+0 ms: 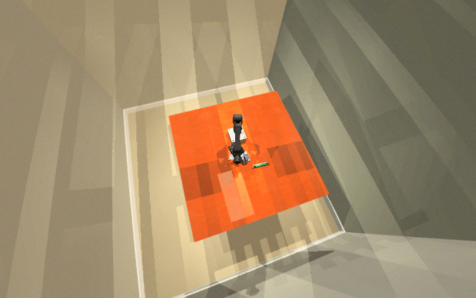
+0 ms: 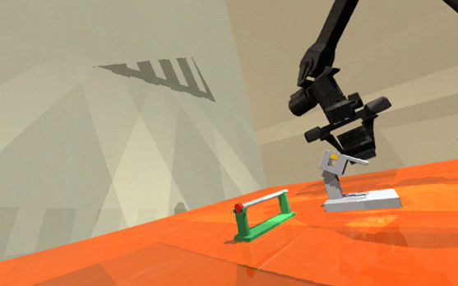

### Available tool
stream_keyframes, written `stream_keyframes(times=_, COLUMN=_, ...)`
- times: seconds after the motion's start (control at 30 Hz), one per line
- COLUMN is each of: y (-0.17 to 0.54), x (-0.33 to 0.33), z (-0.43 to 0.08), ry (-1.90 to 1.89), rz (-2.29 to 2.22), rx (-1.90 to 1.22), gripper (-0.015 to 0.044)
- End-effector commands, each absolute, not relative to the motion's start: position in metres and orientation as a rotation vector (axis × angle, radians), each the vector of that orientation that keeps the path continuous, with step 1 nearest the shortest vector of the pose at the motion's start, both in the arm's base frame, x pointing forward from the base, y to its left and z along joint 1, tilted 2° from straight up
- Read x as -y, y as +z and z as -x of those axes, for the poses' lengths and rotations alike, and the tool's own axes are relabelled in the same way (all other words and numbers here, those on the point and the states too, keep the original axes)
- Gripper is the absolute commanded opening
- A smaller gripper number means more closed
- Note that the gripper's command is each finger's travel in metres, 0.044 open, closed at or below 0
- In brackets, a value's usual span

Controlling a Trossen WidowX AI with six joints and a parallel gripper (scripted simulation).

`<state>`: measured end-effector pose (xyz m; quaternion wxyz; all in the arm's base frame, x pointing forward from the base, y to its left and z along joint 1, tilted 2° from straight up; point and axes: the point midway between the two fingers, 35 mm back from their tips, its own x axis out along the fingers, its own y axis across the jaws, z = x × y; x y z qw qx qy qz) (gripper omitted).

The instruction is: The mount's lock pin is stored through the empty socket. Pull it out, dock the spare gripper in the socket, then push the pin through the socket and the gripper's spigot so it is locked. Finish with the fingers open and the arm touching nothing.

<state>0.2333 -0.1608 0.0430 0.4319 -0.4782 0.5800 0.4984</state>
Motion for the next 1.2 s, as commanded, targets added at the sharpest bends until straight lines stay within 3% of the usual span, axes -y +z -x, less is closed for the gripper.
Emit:
stream_keyframes(times=0.0, y=0.040, x=0.150, z=-0.225, ry=1.332, rz=1.148, rx=-1.351, gripper=0.0000)
stream_keyframes(times=1.17, y=0.066, x=0.074, z=-0.202, ry=1.493, rz=0.867, rx=-0.481, gripper=0.0000)
